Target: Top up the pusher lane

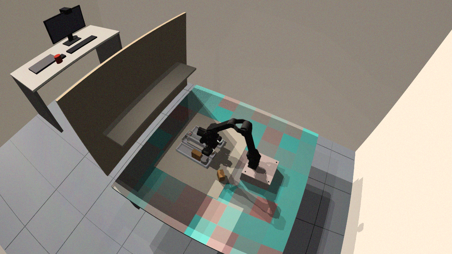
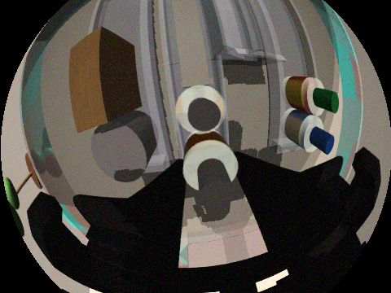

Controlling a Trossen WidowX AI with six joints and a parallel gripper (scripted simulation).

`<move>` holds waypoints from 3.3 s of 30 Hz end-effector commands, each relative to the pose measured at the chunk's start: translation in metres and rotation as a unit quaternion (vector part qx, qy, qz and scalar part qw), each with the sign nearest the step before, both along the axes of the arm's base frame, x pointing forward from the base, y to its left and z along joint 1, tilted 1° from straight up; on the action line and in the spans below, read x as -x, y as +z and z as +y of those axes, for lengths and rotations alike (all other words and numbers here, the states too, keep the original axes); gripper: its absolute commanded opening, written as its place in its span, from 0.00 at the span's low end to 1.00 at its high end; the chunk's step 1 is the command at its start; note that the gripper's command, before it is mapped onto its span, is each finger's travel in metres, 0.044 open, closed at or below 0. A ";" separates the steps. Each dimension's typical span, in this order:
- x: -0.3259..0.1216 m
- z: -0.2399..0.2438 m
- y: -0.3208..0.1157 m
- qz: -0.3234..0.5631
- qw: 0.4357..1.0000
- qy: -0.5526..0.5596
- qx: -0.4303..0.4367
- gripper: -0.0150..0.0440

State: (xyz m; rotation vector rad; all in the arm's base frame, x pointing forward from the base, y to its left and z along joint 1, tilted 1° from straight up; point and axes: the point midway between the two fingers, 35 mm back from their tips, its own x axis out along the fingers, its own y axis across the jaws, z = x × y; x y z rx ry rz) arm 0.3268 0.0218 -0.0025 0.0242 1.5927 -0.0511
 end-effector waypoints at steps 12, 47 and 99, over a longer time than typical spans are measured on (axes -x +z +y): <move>-0.012 0.000 0.004 -0.017 1.000 0.002 0.000 0.25; -0.016 0.000 0.002 -0.017 1.000 0.002 0.000 0.25; -0.015 0.000 -0.013 -0.017 1.000 0.002 0.000 0.25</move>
